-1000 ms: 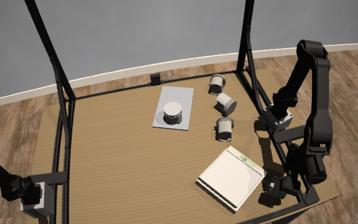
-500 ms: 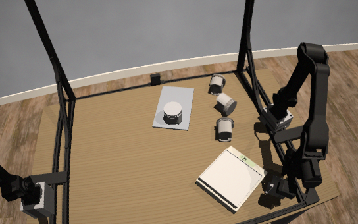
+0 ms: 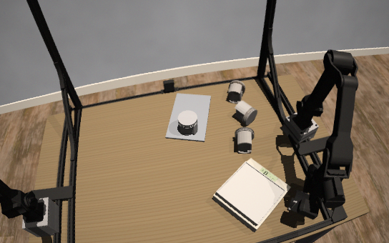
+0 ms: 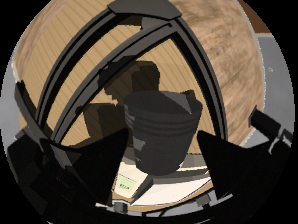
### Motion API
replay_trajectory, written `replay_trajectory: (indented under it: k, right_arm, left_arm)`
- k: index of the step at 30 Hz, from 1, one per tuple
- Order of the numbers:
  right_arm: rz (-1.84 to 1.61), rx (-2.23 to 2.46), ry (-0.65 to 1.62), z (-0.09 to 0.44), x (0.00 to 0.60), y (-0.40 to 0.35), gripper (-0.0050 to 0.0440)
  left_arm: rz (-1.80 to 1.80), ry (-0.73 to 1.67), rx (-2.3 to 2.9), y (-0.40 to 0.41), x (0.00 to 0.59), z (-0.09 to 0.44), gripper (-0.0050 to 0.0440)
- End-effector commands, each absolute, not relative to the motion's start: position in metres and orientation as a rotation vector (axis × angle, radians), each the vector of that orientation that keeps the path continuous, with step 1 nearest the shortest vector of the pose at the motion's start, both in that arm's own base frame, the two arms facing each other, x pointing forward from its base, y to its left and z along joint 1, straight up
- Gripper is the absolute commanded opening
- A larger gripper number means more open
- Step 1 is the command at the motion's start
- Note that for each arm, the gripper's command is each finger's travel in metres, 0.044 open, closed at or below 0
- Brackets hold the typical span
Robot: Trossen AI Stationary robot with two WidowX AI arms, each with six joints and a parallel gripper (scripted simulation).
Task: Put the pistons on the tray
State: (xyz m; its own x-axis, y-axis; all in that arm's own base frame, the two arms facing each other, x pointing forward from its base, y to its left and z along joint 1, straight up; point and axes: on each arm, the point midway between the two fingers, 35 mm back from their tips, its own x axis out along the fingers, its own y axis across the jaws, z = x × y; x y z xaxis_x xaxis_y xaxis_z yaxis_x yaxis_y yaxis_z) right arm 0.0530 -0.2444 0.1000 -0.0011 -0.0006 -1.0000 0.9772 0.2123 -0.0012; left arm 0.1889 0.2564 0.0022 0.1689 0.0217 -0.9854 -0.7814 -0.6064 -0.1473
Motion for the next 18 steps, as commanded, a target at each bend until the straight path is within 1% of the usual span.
replay_trajectory:
  k: [1,5,6,18]
  right_arm:
    - [-1.050,1.050,1.303,0.1000,0.0532,-0.2443,0.0440]
    - [-1.050,1.050,1.303,0.1000,0.0532,-0.2443,0.0440]
    - [-1.050,1.050,1.303,0.1000,0.0532,-0.2443,0.0440]
    - [-1.050,1.050,1.303,0.1000,0.0532,-0.2443,0.0440]
  left_arm:
    - [1.517,0.745,-1.781,0.2516,0.1877,-0.0093,0.0378]
    - [1.516,0.751,-1.782,0.2507,0.1879,-0.0143,0.0378]
    - [1.516,0.751,-1.782,0.2507,0.1879,-0.0143,0.0158]
    - [1.516,0.751,-1.782,0.2507,0.1879,-0.0143,0.0158]
